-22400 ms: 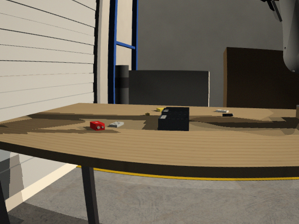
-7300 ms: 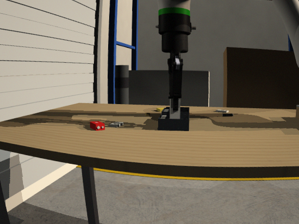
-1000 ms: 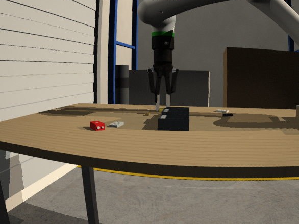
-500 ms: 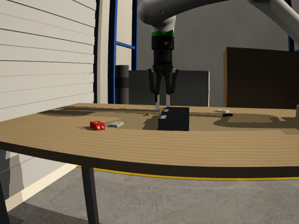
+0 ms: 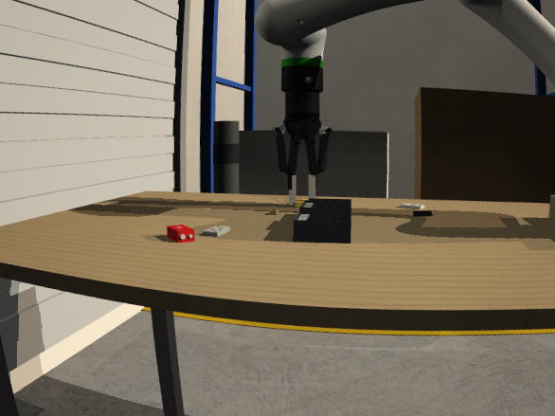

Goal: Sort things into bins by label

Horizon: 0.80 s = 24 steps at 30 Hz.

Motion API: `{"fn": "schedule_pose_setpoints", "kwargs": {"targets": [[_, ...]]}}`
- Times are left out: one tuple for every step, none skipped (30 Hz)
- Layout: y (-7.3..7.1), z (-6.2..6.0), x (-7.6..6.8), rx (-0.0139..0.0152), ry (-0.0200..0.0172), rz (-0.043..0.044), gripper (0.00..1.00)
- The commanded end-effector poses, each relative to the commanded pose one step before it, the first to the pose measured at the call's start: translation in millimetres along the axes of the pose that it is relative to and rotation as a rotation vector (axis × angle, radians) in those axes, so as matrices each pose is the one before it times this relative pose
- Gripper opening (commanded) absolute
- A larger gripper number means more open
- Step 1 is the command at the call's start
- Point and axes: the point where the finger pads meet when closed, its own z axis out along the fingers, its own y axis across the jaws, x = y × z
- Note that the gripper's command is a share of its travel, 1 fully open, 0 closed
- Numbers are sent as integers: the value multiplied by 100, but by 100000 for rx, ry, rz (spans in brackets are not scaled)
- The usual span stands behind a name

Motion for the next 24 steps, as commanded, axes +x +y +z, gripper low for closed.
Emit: {"fn": "schedule_pose_setpoints", "kwargs": {"targets": [[-14,-864,21,33,54,0,29],[0,-333,0,0,0,0,29],[0,-333,0,0,0,0,29],[0,-333,0,0,0,0,29],[0,-333,0,0,0,0,29],[0,-333,0,0,0,0,29],[0,0,0,0,0,0,29],[0,0,0,0,0,0,29],[0,-333,0,0,0,0,29],[0,-333,0,0,0,0,29],[0,-333,0,0,0,0,29],[0,-333,0,0,0,0,29],[0,-333,0,0,0,0,29],[0,-333,0,0,0,0,29],[0,-333,0,0,0,0,29],[0,-333,0,0,0,0,29],[0,-333,0,0,0,0,29],[0,-333,0,0,0,0,29],[0,0,0,0,0,0,29],[0,0,0,0,0,0,29],[0,0,0,0,0,0,29],[0,0,0,0,0,0,29],[0,0,0,0,0,0,29],[0,0,0,0,0,0,29]]}}
